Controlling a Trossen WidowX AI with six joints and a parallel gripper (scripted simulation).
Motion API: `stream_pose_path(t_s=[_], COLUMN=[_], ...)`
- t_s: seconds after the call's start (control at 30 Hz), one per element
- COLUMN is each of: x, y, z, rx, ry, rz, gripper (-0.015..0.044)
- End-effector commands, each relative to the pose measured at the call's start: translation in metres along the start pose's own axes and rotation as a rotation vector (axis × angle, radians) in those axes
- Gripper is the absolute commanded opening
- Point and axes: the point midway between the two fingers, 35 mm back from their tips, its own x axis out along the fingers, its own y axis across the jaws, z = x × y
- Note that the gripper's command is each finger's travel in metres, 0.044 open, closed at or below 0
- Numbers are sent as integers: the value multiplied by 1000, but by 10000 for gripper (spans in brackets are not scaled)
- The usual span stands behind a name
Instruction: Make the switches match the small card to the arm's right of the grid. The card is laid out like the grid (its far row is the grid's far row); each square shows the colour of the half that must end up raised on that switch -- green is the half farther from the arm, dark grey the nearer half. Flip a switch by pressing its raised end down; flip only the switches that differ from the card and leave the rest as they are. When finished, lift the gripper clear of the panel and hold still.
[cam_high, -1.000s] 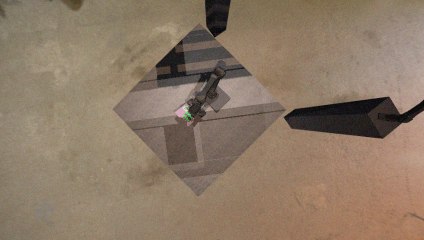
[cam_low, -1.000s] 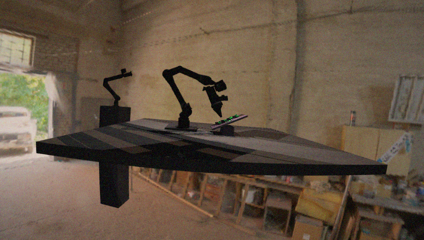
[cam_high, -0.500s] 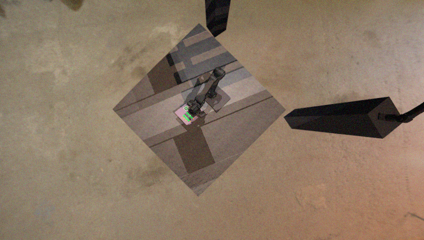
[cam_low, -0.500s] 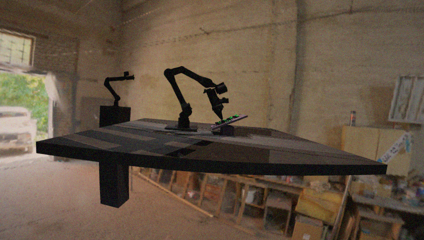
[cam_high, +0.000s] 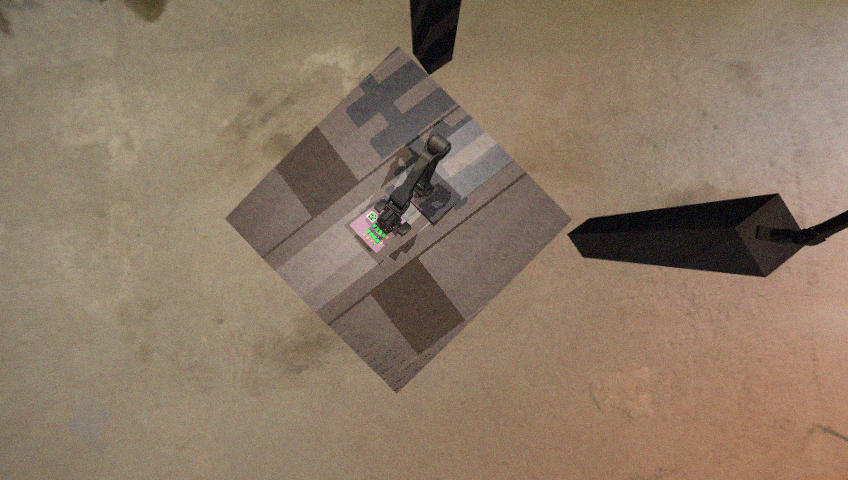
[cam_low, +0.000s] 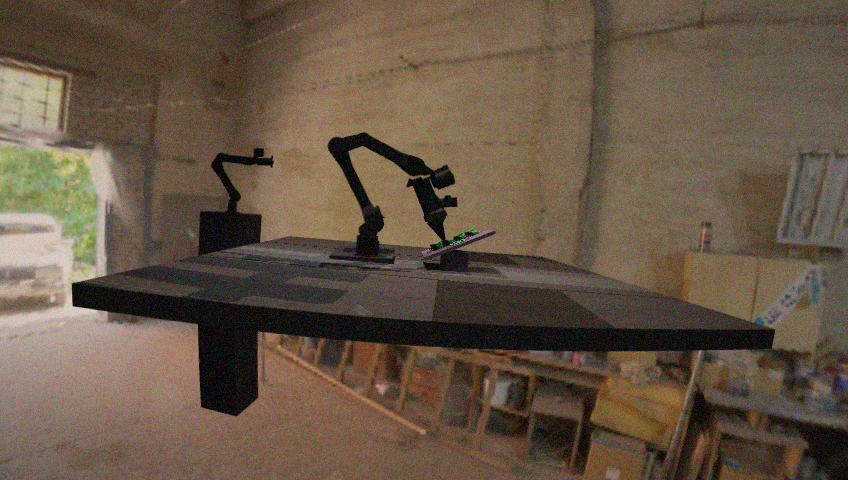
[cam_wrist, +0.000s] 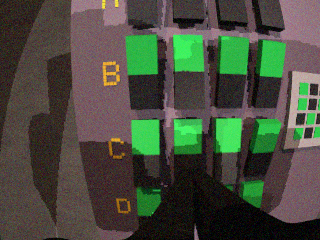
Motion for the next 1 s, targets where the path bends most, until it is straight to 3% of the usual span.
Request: stream_pose_path(t_s=[0.0, 0.97], x=[0, 3], y=[1, 1], z=[0, 0], rx=[-5, -5], ry=[0, 0], rz=[4, 4], gripper=[0, 0])
